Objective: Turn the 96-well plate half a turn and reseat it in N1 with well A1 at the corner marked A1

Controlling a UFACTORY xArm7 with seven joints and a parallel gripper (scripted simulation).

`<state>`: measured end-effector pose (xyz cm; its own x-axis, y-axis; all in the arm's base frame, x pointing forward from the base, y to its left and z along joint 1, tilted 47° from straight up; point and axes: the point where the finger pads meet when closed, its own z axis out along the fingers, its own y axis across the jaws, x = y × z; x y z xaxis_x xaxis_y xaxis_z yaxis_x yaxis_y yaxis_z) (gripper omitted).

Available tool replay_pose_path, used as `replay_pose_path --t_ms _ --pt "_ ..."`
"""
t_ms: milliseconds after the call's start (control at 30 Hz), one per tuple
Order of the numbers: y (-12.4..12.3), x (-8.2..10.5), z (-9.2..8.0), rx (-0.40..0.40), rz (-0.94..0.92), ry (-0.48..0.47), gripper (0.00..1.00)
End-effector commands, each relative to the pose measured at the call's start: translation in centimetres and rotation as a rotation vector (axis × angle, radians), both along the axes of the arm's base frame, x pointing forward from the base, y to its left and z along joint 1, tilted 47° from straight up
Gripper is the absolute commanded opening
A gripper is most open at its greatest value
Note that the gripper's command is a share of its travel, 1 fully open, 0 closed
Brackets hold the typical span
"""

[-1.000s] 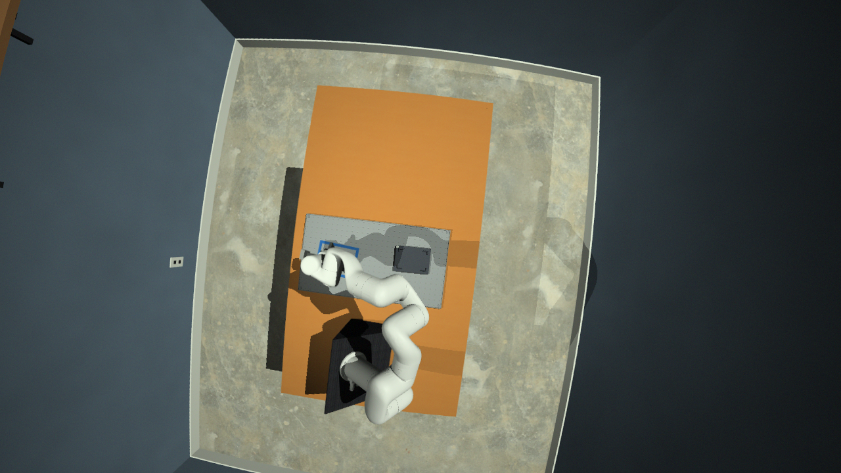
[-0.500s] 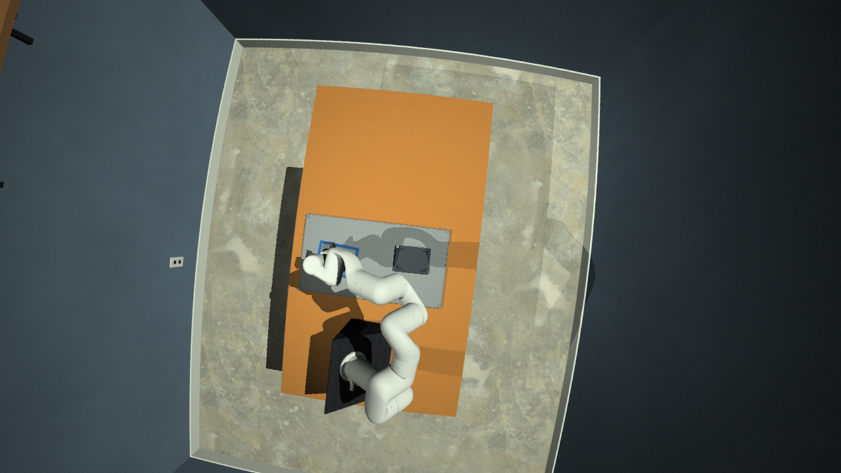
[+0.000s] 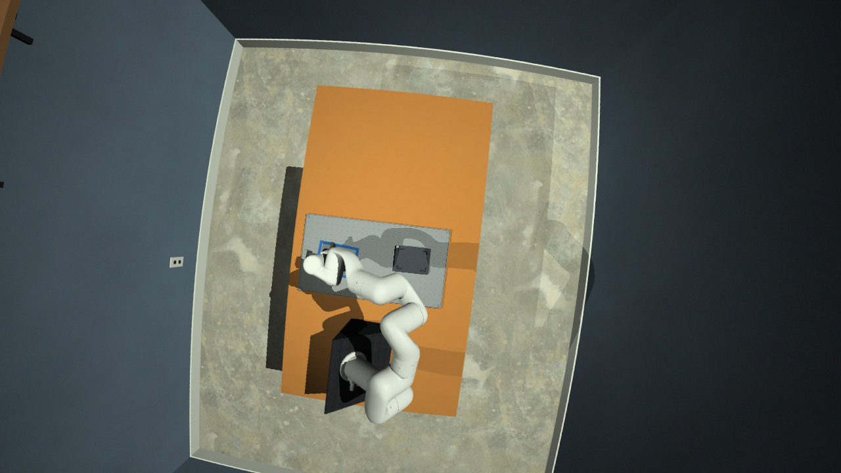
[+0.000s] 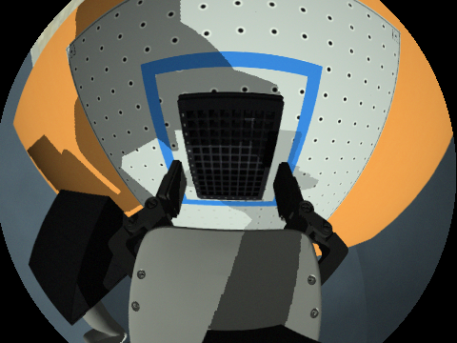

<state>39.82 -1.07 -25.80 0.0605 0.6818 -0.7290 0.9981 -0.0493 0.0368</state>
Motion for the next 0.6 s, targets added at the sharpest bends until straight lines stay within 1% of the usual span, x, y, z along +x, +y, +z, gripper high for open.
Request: replay_pose_path --t_ms 0,567 --pt "0.12 0.11 -0.08 0.003 0.002 -0.002 1.00" --pt "-0.61 0.10 -0.77 0.003 0.002 -0.002 1.00"
